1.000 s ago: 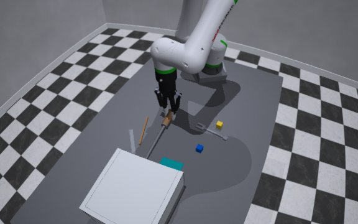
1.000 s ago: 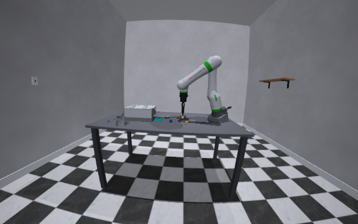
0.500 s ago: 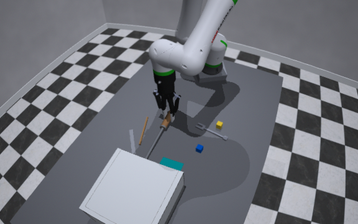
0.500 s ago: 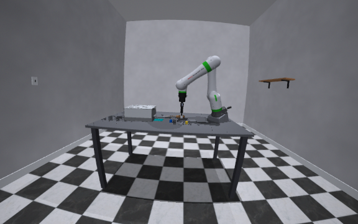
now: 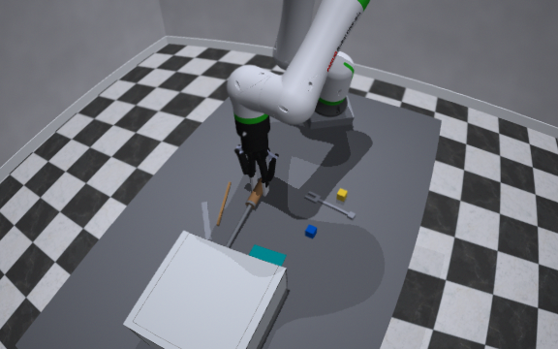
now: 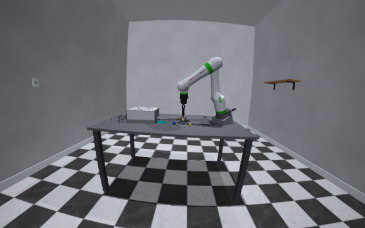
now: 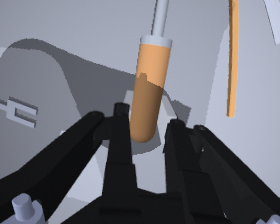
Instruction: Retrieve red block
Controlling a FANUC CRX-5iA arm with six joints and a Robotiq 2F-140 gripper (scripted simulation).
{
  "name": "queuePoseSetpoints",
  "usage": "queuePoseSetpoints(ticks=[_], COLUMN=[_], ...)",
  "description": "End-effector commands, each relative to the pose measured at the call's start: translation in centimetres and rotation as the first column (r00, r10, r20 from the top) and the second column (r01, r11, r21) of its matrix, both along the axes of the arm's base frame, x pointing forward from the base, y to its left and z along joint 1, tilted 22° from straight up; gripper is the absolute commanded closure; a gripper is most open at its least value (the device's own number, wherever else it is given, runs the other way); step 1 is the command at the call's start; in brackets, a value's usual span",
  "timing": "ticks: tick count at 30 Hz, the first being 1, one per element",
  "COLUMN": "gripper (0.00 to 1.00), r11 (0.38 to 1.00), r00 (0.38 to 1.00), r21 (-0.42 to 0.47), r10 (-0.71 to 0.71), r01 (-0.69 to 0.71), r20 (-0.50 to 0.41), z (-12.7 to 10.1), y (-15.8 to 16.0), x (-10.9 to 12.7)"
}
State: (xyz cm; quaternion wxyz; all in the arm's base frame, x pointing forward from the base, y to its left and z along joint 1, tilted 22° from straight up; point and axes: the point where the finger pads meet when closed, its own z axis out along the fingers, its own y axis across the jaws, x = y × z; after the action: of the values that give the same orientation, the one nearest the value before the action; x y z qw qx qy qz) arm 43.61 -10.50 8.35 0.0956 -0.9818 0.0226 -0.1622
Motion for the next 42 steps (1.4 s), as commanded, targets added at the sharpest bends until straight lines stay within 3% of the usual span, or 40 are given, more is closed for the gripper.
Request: queuePoseSetpoints(ticks=[1, 42], gripper=[1.00, 1.00], r11=[1.000, 1.000], r00=[1.000, 1.000], r21=[0.000, 0.000], r10=[0.000, -0.001], r01=[0.000, 0.001], r20=[0.000, 0.000], z=[0.3, 3.6], y=[-0.1, -0.9], x=[0.9, 10.9])
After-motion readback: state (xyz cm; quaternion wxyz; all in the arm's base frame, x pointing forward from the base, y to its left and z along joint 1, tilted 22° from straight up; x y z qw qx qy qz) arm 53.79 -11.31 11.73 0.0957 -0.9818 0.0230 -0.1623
